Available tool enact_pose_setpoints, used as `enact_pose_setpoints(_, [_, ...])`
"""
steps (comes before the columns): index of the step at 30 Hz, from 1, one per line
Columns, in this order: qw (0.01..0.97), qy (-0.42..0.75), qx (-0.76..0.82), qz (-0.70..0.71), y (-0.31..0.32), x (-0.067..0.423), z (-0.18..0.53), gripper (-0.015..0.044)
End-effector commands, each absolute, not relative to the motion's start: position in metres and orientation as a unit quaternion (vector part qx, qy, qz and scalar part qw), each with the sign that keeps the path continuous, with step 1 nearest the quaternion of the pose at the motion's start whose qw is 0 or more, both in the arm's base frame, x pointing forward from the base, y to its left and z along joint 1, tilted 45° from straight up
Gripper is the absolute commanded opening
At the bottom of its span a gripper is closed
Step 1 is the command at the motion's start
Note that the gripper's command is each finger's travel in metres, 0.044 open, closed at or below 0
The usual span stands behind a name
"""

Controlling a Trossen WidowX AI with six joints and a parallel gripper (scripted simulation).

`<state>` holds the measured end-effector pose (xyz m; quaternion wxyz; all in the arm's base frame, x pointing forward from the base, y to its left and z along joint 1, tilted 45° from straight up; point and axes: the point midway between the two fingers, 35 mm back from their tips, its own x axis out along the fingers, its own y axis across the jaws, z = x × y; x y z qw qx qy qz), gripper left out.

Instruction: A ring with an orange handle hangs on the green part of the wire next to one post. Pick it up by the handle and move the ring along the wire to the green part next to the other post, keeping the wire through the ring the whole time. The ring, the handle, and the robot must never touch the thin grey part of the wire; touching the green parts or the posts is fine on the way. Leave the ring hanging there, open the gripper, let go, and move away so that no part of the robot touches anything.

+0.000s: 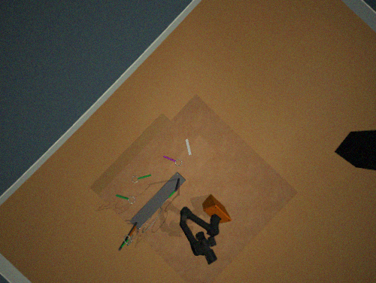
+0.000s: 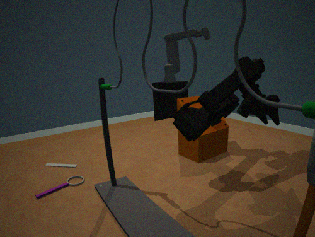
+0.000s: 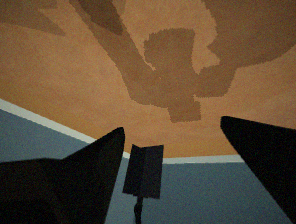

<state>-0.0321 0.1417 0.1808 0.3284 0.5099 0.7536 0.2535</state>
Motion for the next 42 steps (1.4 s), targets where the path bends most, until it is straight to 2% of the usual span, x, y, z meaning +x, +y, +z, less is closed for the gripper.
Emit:
enact_pose_setpoints(1, [0.327, 0.755, 0.509, 0.253, 0.142, -0.033, 0.181, 0.0374])
enact_pose_setpoints(9, [0.256, 0.825, 0.462, 0.199, 0.13, -0.067, 0.196, 0.0164])
enact_pose_setpoints(26, [0.12, 0.957, 0.264, -0.016, 0.054, -0.145, 0.239, 0.016])
enact_pose_setpoints(42, [0.11, 0.959, 0.036, -0.257, -0.06, -0.164, 0.278, 0.016])
